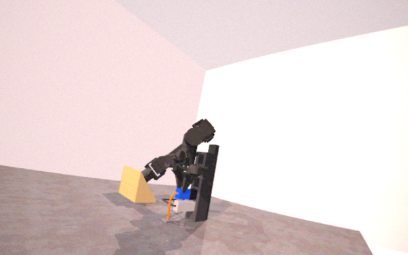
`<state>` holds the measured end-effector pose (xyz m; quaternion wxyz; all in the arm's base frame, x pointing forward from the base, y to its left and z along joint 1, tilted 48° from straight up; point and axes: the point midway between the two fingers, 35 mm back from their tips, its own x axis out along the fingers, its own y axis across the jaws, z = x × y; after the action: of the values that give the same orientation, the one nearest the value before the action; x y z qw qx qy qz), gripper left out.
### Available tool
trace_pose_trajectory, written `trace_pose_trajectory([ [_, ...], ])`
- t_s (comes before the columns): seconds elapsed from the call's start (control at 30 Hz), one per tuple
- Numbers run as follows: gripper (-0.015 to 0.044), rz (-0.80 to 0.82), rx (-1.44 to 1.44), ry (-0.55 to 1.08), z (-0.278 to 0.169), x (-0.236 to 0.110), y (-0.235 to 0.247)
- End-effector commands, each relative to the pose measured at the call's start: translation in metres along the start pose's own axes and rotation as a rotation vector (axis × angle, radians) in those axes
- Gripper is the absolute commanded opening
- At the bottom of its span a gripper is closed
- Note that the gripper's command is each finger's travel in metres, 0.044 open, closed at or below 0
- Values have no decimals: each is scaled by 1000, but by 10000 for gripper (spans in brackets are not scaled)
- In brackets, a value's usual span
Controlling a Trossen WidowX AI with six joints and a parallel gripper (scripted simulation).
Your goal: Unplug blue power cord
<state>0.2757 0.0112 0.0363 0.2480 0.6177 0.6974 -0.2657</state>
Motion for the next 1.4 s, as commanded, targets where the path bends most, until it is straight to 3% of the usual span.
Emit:
trace_pose_trajectory([
  [0.0, 22, 2, -3, 0, 0, 0, 0],
  [0.13, 0, 2, -3, 0, 0, 0, 0],
  [1.37, 0, 3, 2, -1, 58, -6, 0],
])
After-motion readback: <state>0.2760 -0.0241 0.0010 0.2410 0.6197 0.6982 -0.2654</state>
